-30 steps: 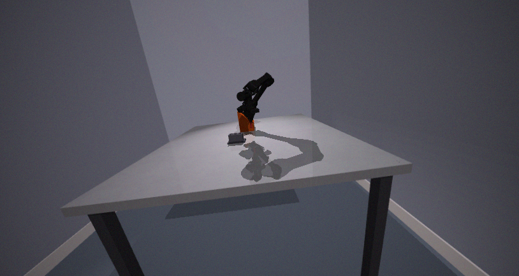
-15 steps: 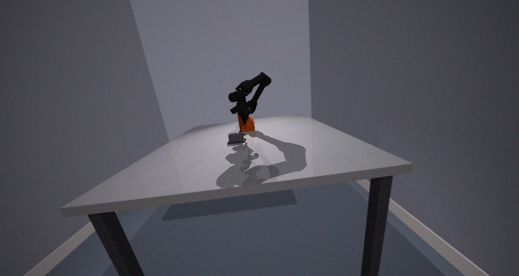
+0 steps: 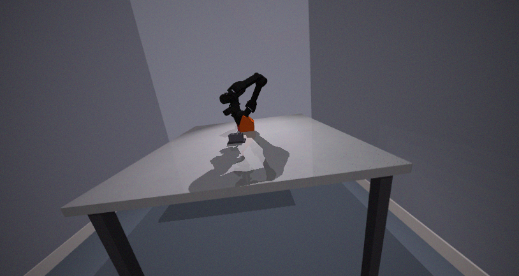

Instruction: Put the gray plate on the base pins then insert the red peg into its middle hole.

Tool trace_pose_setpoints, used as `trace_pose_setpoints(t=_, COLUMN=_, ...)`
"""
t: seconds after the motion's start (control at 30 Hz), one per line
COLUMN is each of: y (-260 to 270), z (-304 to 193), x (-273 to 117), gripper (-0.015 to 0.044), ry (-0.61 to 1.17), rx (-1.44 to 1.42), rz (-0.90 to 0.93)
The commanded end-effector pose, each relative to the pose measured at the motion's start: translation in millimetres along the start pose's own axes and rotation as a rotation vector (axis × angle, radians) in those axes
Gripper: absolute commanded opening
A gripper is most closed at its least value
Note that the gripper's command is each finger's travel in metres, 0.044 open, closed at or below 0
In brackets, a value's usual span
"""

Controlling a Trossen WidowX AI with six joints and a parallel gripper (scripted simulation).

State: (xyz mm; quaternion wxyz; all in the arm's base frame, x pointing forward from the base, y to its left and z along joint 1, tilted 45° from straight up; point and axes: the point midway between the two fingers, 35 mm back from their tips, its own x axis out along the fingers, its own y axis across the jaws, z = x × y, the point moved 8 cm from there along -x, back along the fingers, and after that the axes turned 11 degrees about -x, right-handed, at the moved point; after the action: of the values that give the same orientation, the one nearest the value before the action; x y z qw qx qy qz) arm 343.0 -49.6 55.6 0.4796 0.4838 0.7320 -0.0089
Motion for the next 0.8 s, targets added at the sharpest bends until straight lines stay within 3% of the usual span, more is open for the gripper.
trace_pose_setpoints(t=0.0, y=-6, z=14, x=0, gripper=0.0, ry=-0.003, rx=-0.006, rz=0.0)
trace_pose_setpoints(t=0.77, y=-12, z=24, x=1, gripper=0.0, ry=-0.001, rx=-0.007, rz=0.002)
